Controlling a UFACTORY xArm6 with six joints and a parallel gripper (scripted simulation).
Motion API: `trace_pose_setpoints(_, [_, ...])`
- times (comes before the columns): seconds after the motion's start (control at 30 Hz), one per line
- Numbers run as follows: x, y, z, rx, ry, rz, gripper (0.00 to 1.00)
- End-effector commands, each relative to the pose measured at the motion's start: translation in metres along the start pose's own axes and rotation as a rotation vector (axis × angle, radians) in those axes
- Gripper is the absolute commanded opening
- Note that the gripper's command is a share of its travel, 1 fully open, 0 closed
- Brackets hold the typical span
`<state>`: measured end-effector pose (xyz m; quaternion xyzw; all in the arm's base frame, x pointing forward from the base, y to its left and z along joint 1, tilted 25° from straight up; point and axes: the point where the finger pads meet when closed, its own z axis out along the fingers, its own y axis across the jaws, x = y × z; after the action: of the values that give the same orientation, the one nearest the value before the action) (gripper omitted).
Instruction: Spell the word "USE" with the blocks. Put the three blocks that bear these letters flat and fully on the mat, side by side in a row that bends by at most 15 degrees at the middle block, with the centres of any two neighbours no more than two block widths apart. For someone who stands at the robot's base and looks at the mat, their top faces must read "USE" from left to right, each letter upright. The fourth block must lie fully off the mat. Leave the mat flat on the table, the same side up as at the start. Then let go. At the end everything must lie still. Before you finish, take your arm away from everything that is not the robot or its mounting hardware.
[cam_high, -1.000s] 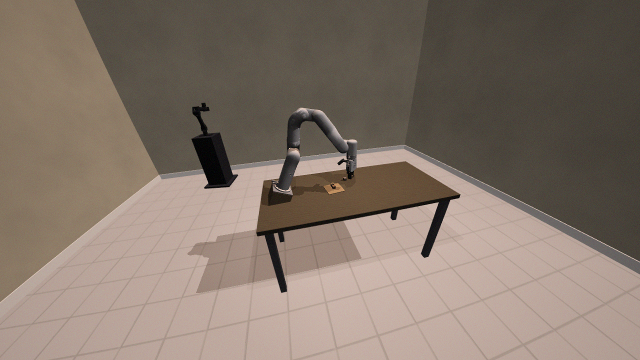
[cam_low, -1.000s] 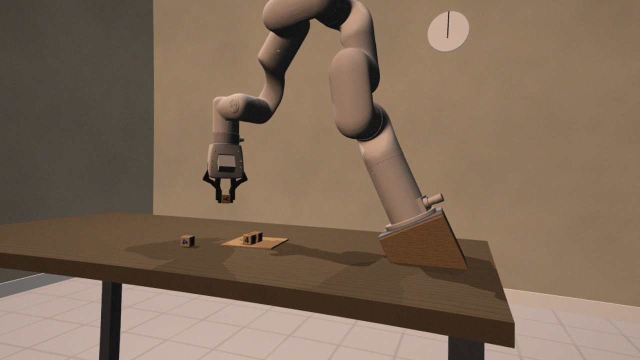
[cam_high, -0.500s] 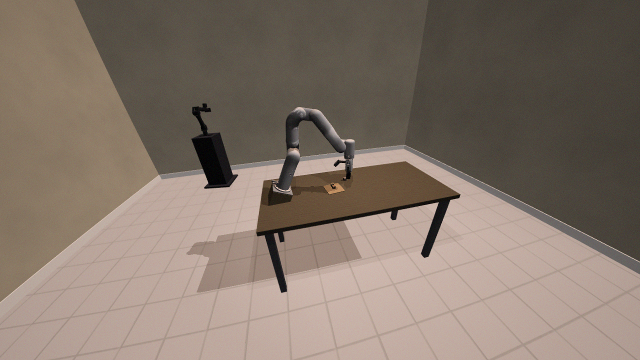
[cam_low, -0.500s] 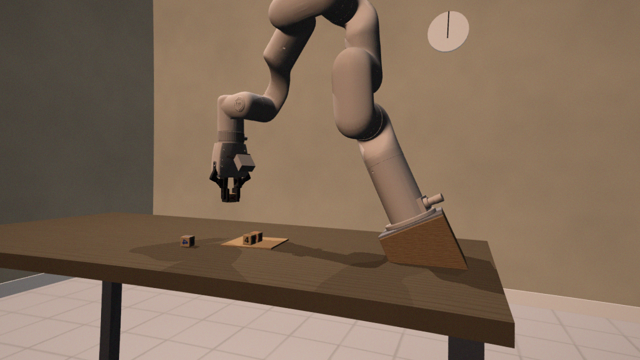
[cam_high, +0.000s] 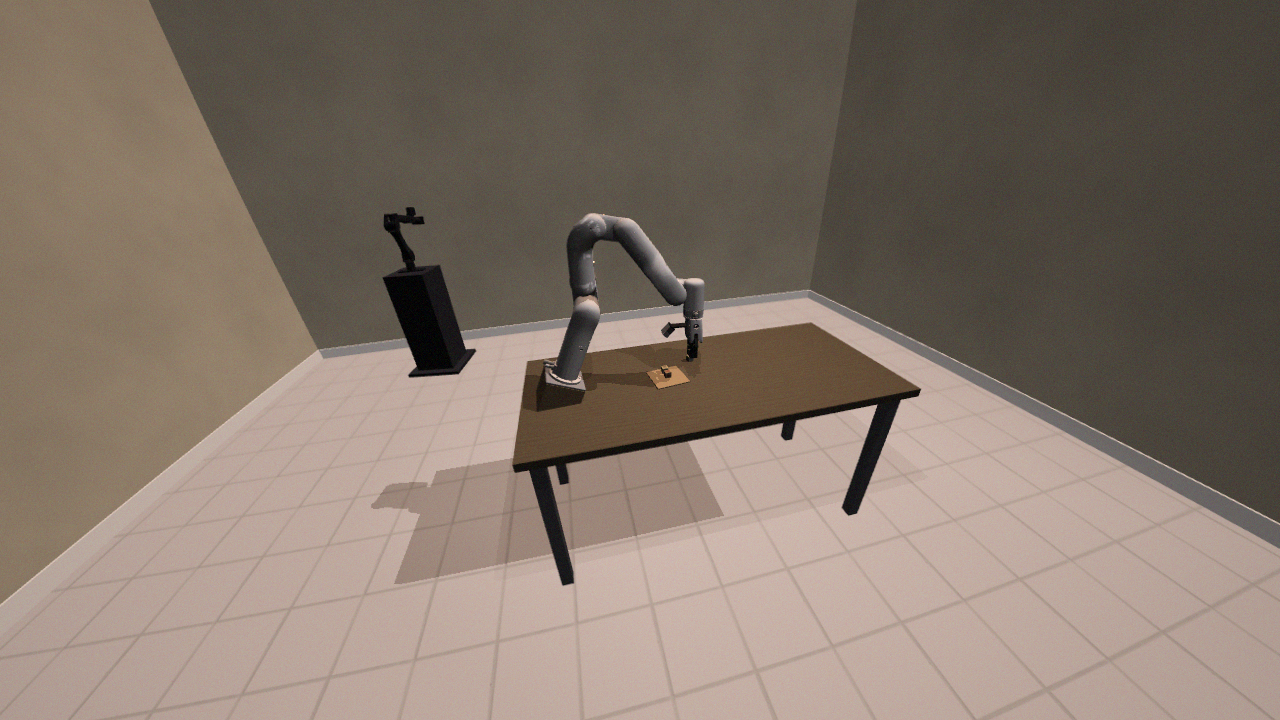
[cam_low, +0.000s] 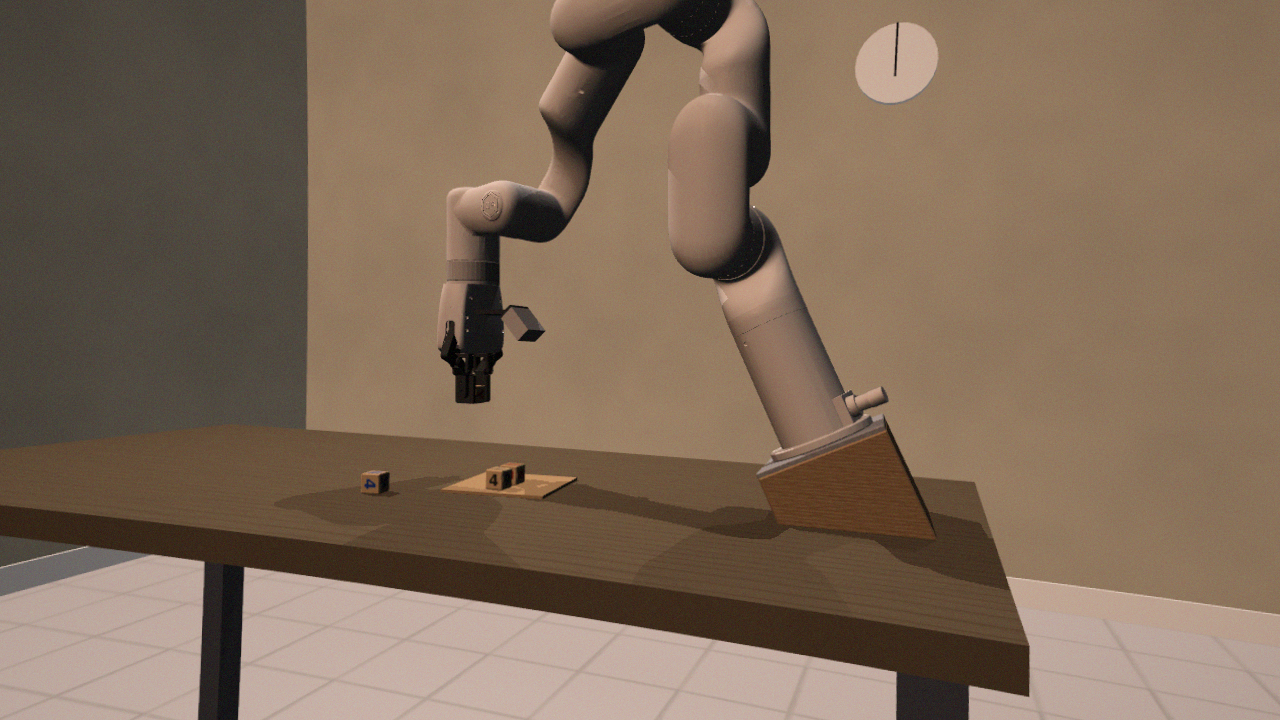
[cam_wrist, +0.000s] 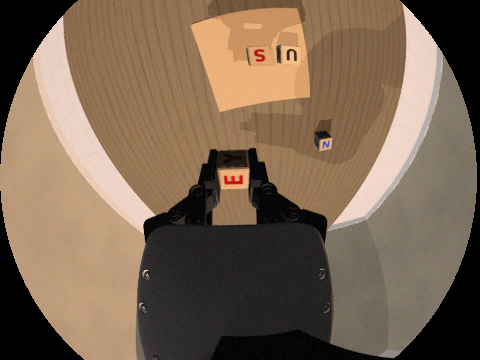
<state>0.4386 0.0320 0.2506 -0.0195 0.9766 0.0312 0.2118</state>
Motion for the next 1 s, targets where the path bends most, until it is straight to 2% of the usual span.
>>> trace_pose_setpoints(0.0, [0.006, -0.001, -0.002, -0.013, -0.006, -0.138, 0.21])
trace_pose_setpoints(0.1, [0.007, -0.001, -0.002, -0.013, -0.007, -0.165, 0.21])
trace_pose_setpoints(0.13, [0.011, -0.001, -0.002, -0.013, -0.007, -0.241, 0.21])
trace_pose_setpoints(0.6, [0.030, -0.002, -0.003, -0.011, -0.009, -0.594, 0.21])
trace_pose_setpoints(0.67, [0.030, -0.002, -0.003, -0.011, -0.009, -0.594, 0.21])
trace_pose_setpoints(0.7, [0.034, -0.003, -0.003, -0.011, -0.010, -0.670, 0.21])
trace_pose_setpoints(0.97, [0.045, -0.004, -0.003, -0.010, -0.011, -0.866, 0.21])
